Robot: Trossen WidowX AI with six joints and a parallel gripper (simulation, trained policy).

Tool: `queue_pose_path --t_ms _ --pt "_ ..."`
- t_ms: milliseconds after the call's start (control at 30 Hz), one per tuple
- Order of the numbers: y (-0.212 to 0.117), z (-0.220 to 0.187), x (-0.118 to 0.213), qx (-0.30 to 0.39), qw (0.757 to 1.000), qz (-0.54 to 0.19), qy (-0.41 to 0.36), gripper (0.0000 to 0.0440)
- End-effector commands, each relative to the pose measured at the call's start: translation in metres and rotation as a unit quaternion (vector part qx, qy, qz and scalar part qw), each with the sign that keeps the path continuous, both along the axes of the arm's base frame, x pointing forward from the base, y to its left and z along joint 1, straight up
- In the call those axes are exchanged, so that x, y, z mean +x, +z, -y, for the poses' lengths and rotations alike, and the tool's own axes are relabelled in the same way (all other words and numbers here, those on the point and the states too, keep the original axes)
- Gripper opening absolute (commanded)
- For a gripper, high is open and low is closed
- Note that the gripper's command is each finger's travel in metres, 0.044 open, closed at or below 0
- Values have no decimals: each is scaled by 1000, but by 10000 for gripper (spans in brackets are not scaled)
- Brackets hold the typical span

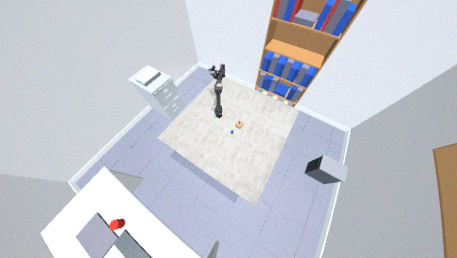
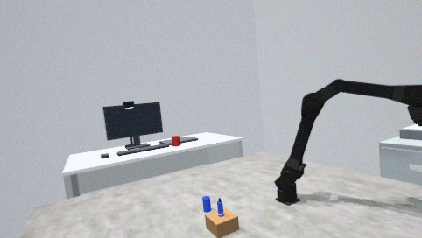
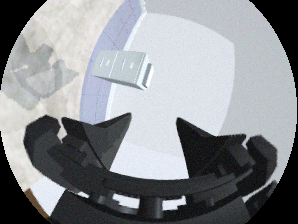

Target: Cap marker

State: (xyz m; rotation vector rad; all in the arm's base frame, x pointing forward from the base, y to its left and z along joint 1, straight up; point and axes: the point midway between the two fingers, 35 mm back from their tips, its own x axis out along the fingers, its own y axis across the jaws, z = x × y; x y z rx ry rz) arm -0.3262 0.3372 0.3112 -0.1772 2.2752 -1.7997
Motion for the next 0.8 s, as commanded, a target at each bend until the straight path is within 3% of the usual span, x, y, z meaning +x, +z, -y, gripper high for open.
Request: queue_pose_path --t_ms 0,767 --pt "7 -6 11 3 1000 6 -21 334" --pt "30 -31 82 -7 991 46 -128 331"
